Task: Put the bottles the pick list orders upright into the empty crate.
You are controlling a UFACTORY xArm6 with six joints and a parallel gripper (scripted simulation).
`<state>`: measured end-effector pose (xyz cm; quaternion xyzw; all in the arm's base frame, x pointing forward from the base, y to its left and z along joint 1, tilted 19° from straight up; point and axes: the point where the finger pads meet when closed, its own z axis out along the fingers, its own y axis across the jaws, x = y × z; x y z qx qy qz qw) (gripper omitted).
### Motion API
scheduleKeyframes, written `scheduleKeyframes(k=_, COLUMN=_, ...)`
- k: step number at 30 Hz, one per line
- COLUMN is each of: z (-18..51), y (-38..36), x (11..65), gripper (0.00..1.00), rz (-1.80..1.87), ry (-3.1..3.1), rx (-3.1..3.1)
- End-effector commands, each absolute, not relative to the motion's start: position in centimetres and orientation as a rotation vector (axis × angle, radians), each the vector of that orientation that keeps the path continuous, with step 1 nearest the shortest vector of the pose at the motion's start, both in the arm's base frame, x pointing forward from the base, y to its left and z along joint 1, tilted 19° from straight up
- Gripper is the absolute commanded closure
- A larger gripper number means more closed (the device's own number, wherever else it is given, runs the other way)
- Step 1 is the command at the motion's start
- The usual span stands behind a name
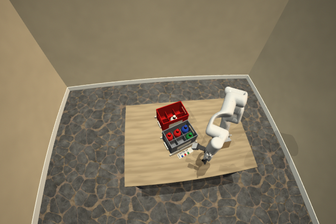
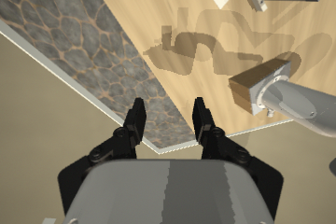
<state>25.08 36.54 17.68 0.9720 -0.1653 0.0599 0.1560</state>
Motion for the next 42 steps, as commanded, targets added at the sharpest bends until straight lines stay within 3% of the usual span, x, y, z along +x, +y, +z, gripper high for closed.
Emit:
scheduleKeyframes(k=1, z=17.9, y=38.8, x=24.7, gripper=0.35, rz=0.173, ry=-0.475, rx=2.784)
scheduleKeyframes(k=18, z=18.1, y=46.0, x=22.9, gripper=0.35, rz=0.172, ry=-0.475, rx=2.784)
scheduleKeyframes(k=42, z=18.1, y=45.9, x=22.9, gripper=0.35, rz=0.172, ry=-0.475, rx=2.784)
